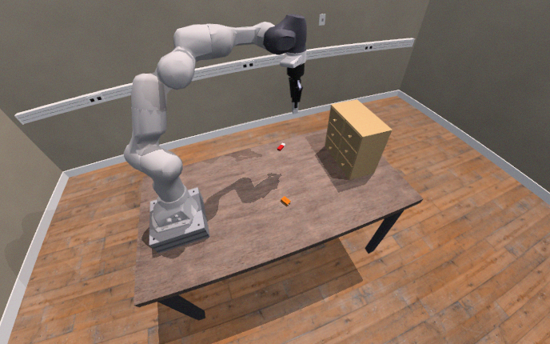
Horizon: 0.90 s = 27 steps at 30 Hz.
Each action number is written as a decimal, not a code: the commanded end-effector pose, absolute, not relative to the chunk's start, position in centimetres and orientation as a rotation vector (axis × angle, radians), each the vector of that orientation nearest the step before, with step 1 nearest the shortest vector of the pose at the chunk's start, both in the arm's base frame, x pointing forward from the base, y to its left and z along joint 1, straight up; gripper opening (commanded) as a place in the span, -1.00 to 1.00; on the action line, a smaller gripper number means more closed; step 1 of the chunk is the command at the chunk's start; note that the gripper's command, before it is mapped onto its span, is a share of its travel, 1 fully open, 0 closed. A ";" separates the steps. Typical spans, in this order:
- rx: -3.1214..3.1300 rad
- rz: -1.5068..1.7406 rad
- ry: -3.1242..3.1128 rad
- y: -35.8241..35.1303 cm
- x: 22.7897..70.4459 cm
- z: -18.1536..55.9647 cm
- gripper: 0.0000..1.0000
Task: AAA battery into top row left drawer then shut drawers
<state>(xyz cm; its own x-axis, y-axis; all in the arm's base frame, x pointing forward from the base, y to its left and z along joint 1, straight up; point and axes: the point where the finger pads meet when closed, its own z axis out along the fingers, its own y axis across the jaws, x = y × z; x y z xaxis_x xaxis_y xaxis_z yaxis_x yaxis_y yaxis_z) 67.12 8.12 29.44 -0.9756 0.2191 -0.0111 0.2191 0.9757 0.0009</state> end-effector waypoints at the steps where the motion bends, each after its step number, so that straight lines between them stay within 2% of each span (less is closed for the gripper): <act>1: 0.308 -0.003 3.127 8.2 66.9 29.3 -0.80; 18: 0.308 -0.003 3.127 8.2 66.9 29.3 -0.80; 19: 0.324 0.002 3.122 8.2 66.9 29.4 1.00; 27: 0.324 0.002 3.122 8.2 66.9 29.4 1.00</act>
